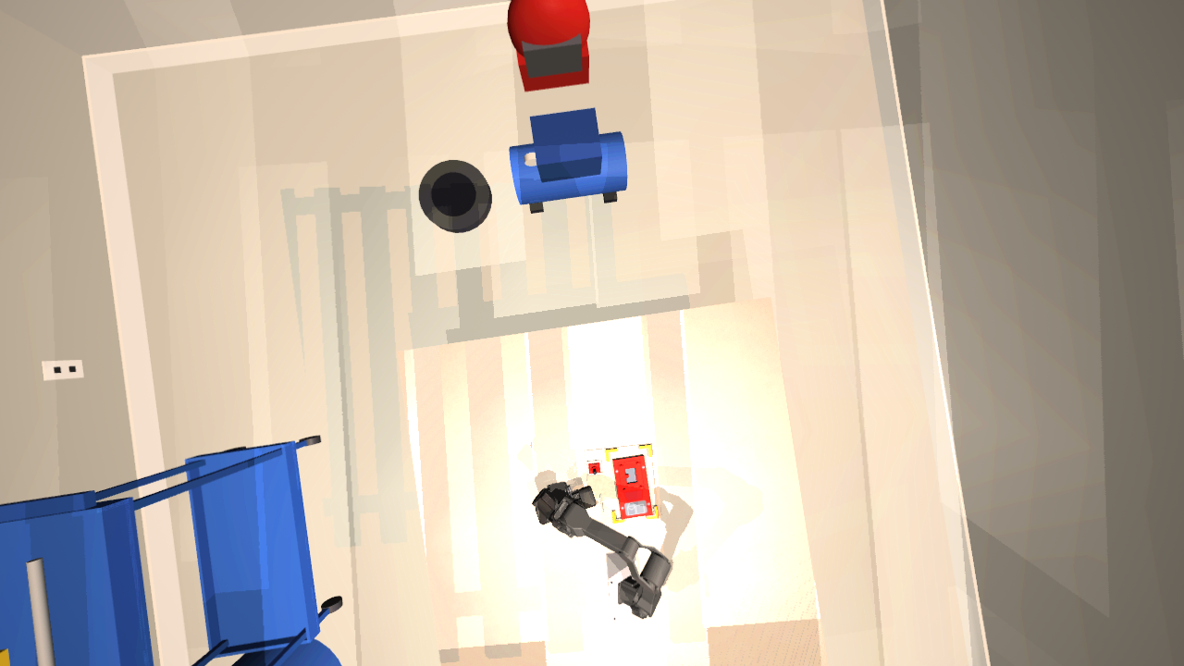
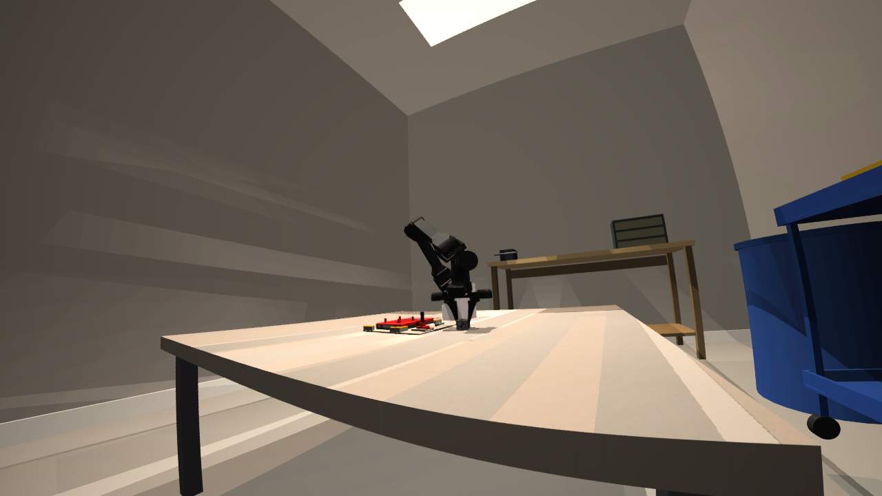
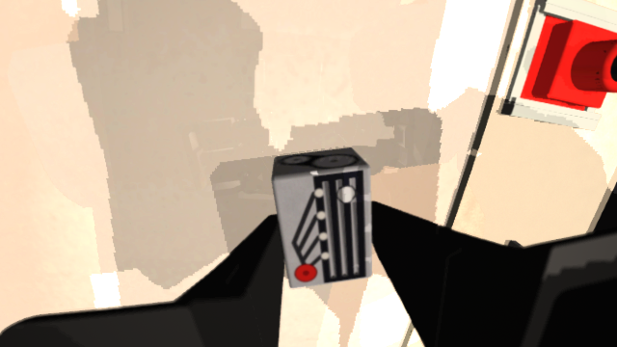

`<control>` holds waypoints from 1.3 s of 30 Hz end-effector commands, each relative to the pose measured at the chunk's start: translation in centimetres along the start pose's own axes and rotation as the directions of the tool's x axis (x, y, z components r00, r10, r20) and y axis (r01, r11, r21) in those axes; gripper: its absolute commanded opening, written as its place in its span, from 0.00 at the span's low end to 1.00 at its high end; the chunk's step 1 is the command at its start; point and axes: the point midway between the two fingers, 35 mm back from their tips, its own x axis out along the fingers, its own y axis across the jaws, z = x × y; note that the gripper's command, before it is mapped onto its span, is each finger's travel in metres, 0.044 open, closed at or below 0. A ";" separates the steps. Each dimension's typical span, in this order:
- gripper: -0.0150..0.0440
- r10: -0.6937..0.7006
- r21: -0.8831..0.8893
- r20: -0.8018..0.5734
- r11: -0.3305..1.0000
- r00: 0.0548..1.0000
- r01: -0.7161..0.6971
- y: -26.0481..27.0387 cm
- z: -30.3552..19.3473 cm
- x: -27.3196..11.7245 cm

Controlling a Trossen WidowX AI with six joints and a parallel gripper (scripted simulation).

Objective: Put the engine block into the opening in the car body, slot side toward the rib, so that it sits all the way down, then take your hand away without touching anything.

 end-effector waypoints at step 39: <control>0.25 0.003 -0.004 0.000 1.000 1.000 -0.003 0.1 0.2 -11.2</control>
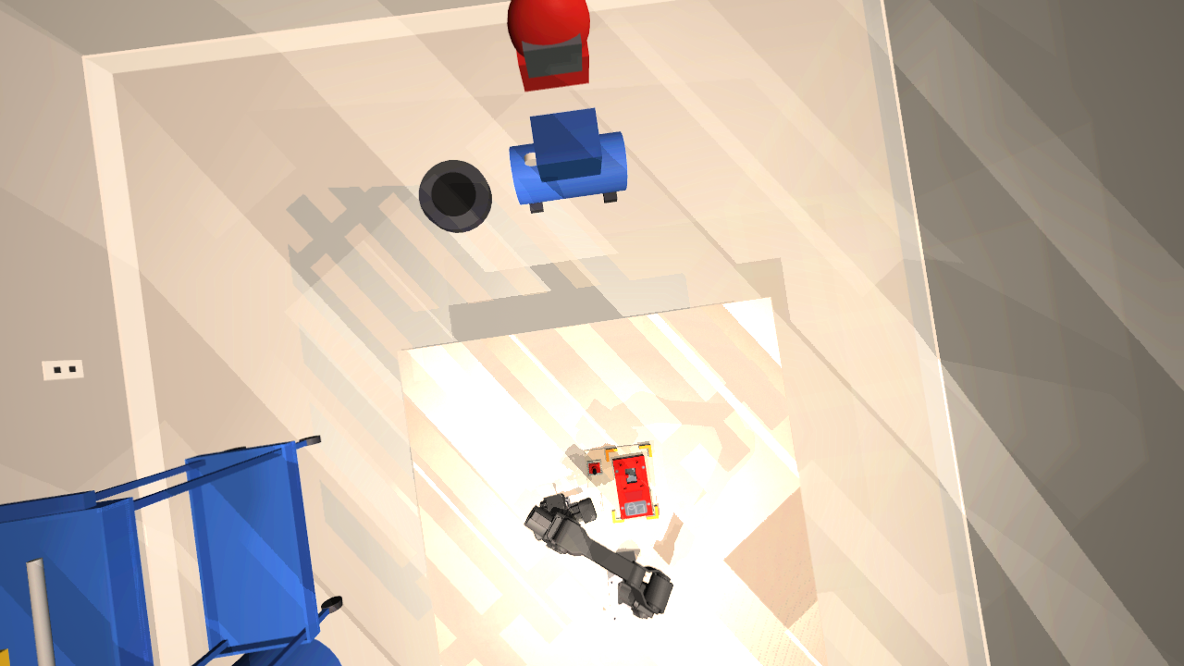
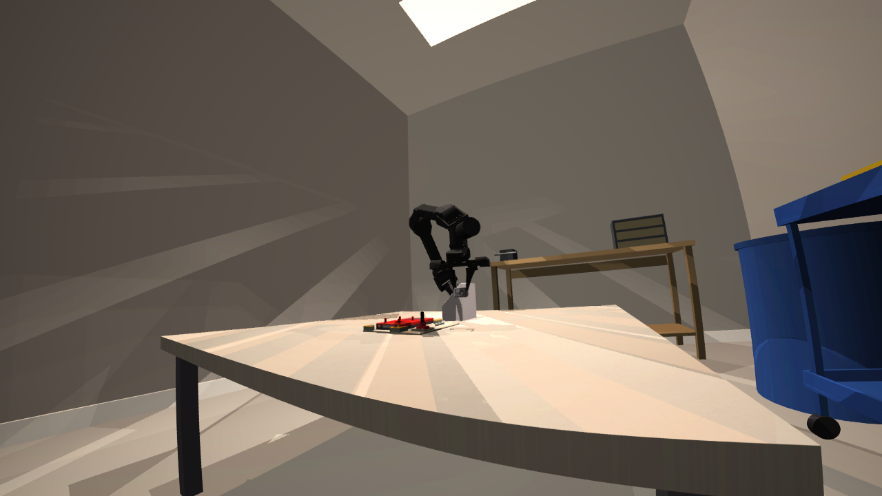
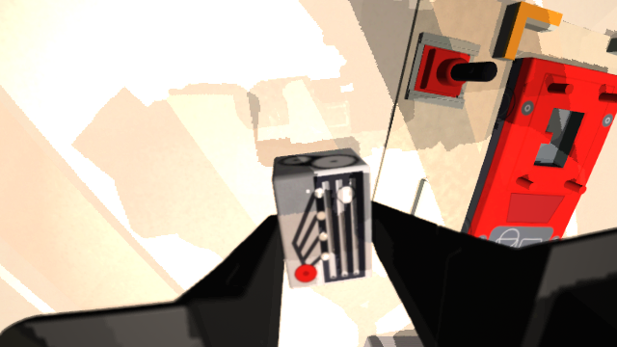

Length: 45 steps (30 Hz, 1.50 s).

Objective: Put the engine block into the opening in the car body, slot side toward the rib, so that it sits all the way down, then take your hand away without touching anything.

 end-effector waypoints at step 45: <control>0.25 0.033 -0.874 0.015 0.485 0.999 -0.003 -8.1 1.5 0.1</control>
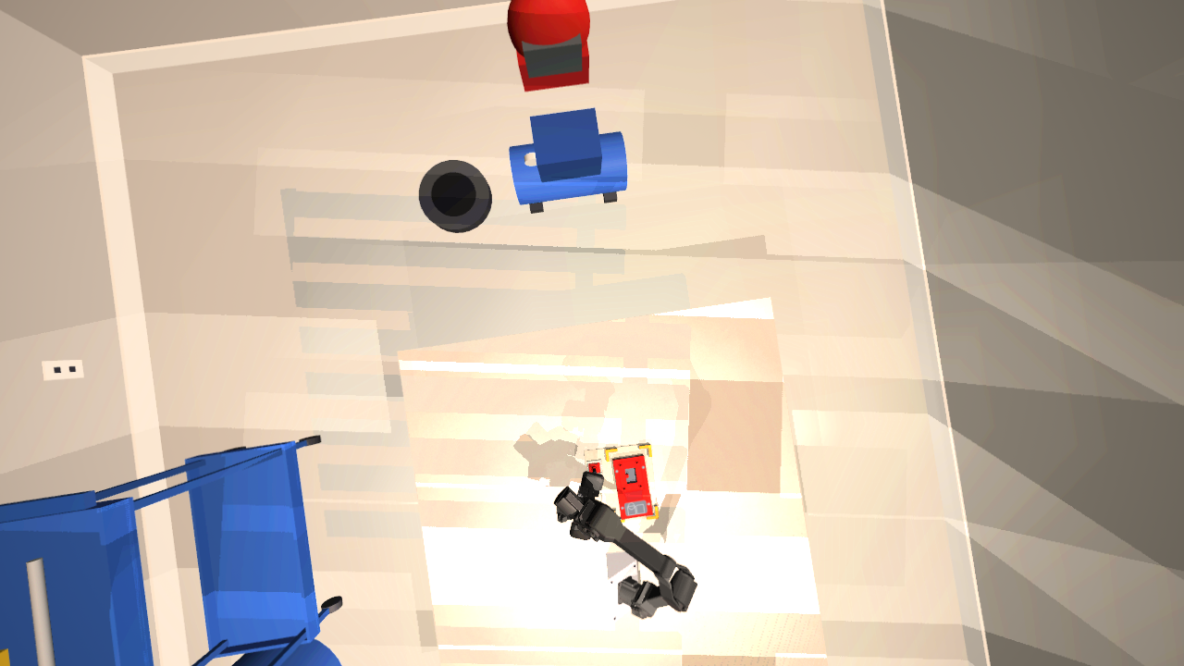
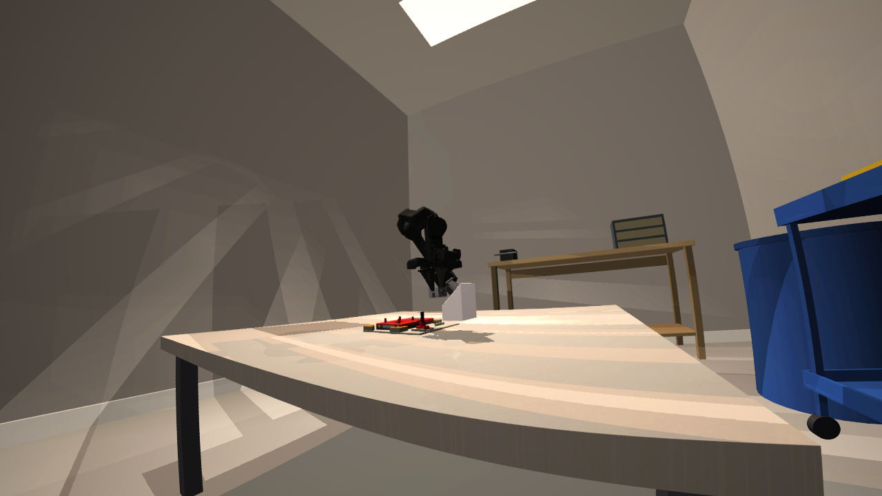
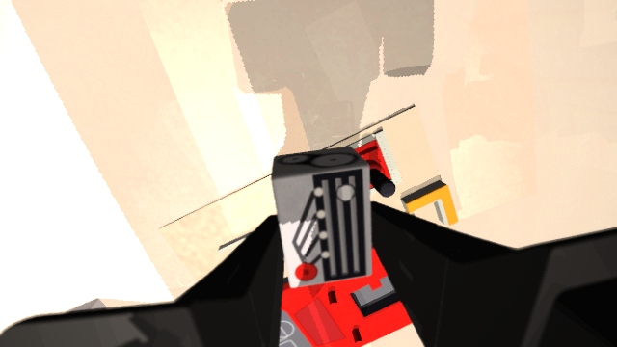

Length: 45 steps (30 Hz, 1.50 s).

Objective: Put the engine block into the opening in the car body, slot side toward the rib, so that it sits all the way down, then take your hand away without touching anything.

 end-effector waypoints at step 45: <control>0.25 -0.008 -0.973 -0.021 0.228 1.000 -0.019 -4.7 -9.5 3.7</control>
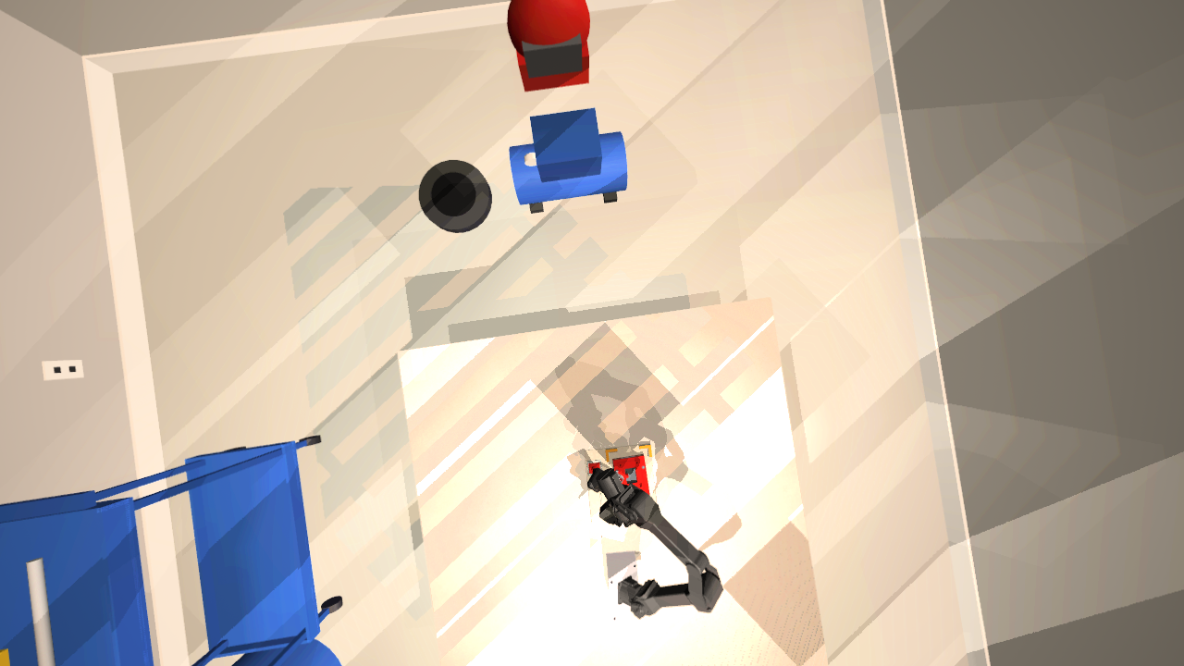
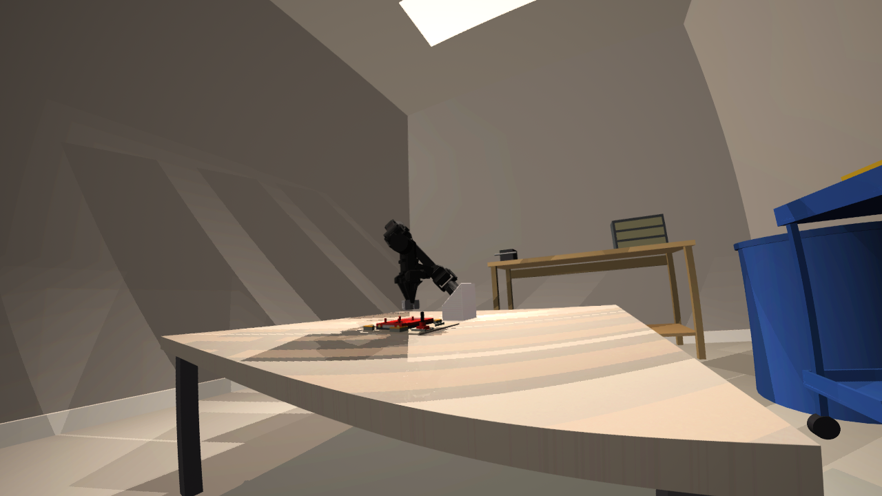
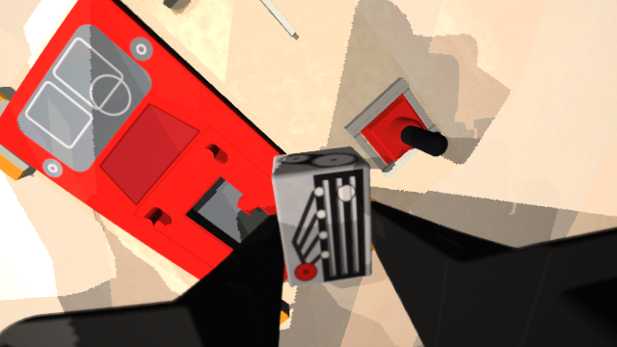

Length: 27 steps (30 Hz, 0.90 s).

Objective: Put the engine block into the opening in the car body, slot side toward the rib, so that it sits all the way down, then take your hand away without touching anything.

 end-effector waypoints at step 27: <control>0.39 0.036 -0.644 -0.011 0.764 0.999 -0.034 5.0 -2.6 2.1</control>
